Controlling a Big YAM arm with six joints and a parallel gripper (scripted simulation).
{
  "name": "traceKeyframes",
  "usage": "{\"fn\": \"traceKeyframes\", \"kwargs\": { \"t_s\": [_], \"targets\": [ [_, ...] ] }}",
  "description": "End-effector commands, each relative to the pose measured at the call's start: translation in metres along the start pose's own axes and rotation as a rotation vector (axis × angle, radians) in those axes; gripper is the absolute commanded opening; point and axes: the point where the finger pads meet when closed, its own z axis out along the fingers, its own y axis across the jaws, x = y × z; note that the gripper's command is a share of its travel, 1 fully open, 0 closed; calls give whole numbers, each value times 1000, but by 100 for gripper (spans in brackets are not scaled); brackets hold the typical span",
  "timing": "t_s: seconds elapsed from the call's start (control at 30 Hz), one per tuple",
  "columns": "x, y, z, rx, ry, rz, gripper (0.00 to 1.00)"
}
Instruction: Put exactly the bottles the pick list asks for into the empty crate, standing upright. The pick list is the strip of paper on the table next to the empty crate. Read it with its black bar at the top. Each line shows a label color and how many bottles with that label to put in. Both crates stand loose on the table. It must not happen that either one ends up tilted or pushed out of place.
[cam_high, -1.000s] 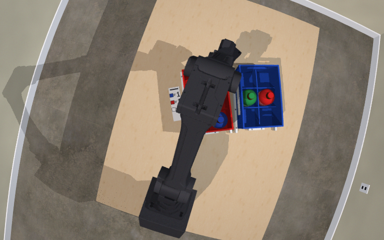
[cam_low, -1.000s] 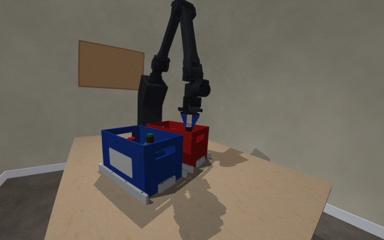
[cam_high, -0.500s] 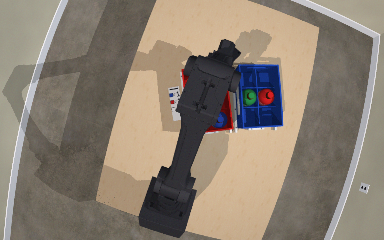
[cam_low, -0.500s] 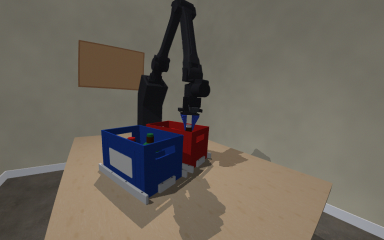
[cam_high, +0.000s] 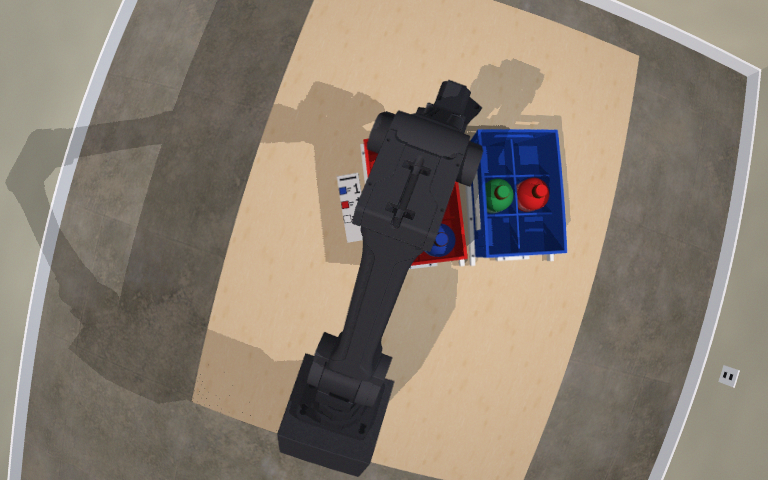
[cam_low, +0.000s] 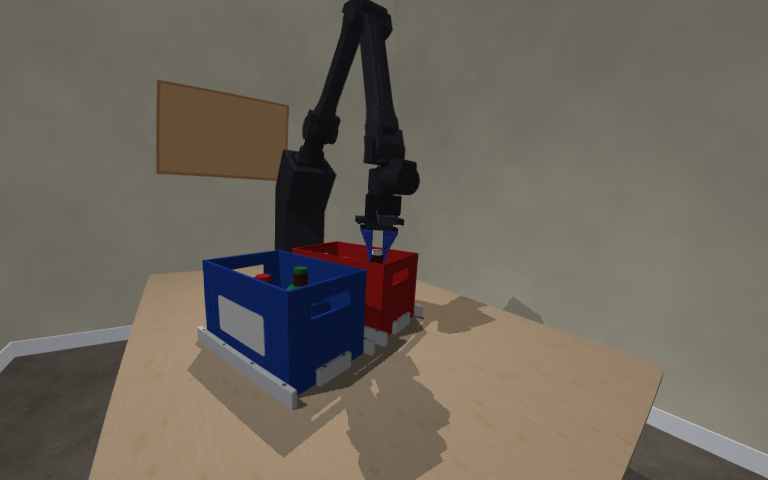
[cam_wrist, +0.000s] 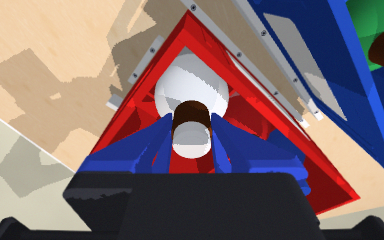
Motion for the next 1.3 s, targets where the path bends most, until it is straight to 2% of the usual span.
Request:
{"fn": "traceKeyframes", "kwargs": {
  "t_s": [0.0, 0.33, 0.37, 0.6, 1.27],
  "targets": [
    [-18, 9, -16, -22, -51, 6, 0],
    [-14, 7, -15, -18, -44, 6, 0],
    [-21, 10, -17, -22, -55, 6, 0],
    [-26, 11, -18, -24, -61, 6, 0],
    [-25, 6, -14, -14, -44, 7, 0]
  ]
}}
